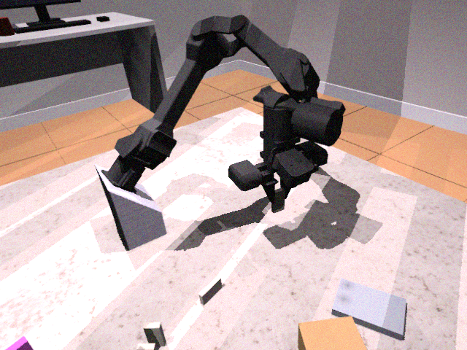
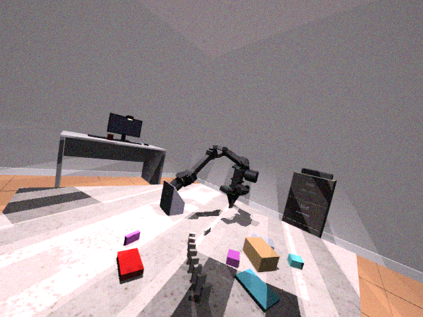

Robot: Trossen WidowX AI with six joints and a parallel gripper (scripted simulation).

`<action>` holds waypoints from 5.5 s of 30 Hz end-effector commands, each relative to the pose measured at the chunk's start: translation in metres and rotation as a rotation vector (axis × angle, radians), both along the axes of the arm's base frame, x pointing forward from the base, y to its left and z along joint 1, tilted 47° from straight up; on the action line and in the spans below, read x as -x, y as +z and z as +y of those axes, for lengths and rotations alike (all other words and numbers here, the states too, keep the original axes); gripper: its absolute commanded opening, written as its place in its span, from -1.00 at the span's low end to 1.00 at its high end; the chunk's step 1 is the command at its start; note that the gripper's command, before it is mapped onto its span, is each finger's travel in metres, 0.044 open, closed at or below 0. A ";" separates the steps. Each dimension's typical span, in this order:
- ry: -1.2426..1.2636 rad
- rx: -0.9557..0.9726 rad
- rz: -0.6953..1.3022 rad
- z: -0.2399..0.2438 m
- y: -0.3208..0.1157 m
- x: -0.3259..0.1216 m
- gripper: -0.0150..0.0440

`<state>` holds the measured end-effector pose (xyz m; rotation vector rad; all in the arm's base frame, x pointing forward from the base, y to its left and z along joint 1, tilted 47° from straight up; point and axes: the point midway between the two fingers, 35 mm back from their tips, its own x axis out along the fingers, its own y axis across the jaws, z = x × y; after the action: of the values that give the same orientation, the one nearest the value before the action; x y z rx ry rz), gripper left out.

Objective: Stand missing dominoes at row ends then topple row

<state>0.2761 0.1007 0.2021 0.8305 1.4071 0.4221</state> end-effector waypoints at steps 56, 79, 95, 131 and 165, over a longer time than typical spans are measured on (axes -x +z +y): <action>-0.363 -0.092 0.350 -0.138 -0.267 -0.015 -0.13; -0.363 -0.092 0.350 -0.138 -0.267 -0.015 1.00; -0.362 -0.082 0.347 -0.232 -0.178 0.006 1.00; -0.815 -0.203 0.823 -0.077 -0.215 -0.029 1.00; -0.814 -0.203 0.823 -0.066 -0.225 -0.031 -0.40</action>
<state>0.3081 0.0337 -0.0221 1.7623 1.5978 -0.4717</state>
